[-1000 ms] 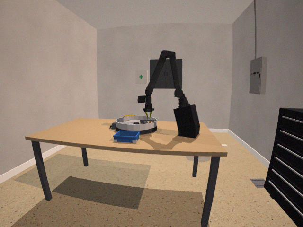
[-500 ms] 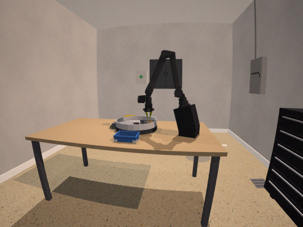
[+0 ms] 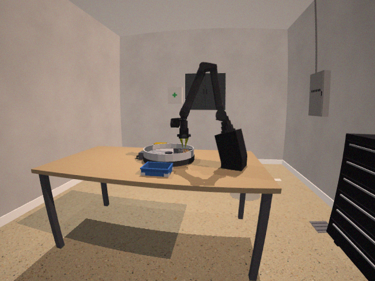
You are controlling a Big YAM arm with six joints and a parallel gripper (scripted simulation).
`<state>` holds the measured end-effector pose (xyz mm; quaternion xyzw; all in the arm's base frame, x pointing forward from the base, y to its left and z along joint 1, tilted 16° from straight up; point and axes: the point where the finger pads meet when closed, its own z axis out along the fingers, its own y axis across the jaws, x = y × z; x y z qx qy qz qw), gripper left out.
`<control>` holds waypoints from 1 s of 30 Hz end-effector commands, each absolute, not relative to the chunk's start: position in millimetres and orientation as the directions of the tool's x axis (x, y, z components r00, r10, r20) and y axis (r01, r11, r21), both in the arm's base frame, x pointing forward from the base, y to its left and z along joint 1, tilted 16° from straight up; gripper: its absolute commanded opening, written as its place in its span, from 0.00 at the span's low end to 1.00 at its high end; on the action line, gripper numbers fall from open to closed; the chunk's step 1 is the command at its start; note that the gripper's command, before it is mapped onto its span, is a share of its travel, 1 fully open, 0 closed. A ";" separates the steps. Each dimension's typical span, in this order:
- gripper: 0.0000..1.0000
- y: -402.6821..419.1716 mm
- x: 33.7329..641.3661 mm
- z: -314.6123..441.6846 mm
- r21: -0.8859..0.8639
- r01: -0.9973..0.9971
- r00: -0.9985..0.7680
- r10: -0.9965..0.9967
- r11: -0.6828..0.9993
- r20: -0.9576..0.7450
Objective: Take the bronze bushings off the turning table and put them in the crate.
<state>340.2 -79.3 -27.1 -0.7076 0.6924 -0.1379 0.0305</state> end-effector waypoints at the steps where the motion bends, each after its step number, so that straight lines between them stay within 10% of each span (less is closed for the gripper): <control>1: 0.19 -78.5 348.6 -23.5 -0.255 -0.965 0.020 -0.987 -0.061 0.161; 30: 0.19 -87.3 358.4 -42.8 -0.268 -0.962 0.006 -0.987 -0.049 0.161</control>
